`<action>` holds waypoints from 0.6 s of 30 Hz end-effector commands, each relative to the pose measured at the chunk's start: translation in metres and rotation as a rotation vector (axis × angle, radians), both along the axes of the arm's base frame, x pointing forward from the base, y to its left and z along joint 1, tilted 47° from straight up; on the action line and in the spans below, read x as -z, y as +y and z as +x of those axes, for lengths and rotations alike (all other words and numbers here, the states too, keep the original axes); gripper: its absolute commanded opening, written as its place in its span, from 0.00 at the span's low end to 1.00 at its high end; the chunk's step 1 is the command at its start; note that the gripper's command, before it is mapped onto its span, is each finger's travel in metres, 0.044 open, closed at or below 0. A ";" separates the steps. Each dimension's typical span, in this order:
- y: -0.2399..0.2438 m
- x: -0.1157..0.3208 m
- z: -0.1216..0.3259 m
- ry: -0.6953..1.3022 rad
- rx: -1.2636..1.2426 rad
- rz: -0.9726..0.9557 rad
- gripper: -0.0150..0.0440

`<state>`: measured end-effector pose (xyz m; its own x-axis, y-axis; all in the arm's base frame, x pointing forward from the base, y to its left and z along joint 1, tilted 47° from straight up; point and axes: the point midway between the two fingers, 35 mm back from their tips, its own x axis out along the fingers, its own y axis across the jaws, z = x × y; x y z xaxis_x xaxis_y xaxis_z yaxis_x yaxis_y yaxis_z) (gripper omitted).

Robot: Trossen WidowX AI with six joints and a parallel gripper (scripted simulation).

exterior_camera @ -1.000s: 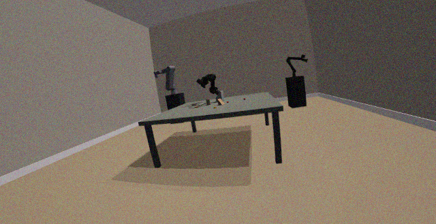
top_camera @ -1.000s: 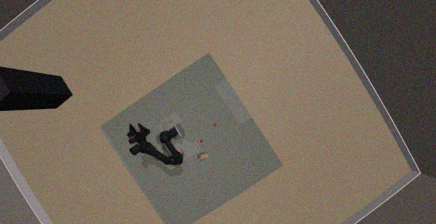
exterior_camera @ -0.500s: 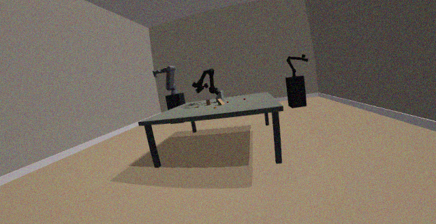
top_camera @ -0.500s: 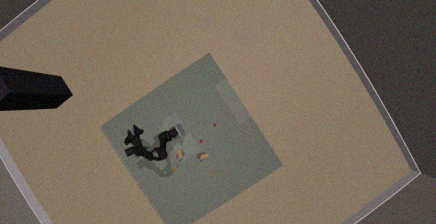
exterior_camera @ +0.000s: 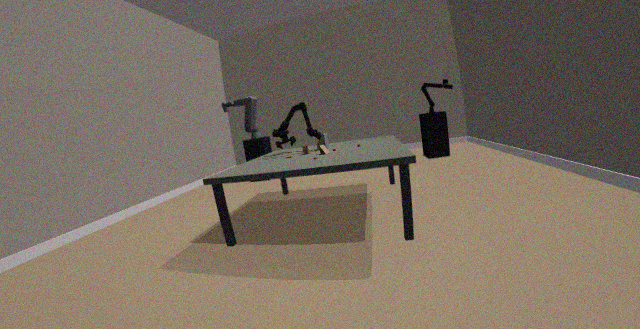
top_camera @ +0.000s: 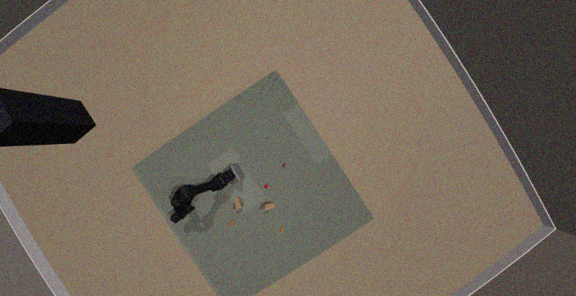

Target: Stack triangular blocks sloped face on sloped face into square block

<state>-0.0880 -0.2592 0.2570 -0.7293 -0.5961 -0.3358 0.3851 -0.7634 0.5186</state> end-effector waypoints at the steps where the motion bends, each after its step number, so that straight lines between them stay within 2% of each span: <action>1: -0.027 0.009 0.051 -0.070 -0.146 0.016 1.00; 7: -0.047 0.028 0.142 -0.167 -0.355 0.071 1.00; 9: -0.041 0.036 0.170 -0.140 -0.447 0.130 1.00; 18: -0.024 0.074 0.262 -0.229 -0.569 0.222 1.00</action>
<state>0.1424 -0.2921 0.1961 -0.2651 -0.7787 -0.5686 0.6456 -0.5814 0.4952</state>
